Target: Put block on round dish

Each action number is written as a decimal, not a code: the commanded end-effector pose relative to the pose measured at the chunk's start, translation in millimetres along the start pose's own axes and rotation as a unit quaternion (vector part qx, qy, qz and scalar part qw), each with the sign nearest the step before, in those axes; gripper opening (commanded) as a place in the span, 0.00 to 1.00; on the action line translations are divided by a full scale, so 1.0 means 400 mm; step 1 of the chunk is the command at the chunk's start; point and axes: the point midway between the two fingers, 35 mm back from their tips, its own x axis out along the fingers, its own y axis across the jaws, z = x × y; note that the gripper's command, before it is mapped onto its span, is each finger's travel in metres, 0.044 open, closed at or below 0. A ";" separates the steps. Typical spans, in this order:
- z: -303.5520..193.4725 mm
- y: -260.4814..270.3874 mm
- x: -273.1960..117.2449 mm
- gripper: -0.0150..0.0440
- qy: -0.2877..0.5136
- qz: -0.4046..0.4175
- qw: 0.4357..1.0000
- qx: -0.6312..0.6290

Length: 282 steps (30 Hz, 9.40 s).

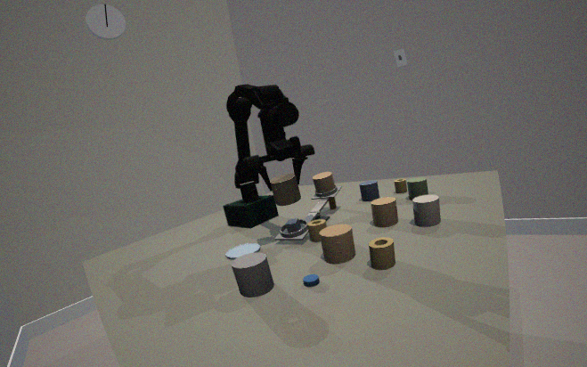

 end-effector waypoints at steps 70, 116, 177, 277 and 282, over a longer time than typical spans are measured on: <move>-0.137 -0.532 0.123 0.25 -0.006 -0.007 1.000 0.001; -0.203 -0.612 0.282 0.52 -0.006 -0.008 1.000 0.004; -0.010 0.005 0.205 0.69 -0.009 0.007 0.953 0.303; -0.045 -0.387 0.282 0.25 -0.010 -0.001 0.953 0.303; -0.046 -0.387 0.304 0.25 -0.010 -0.001 0.953 0.303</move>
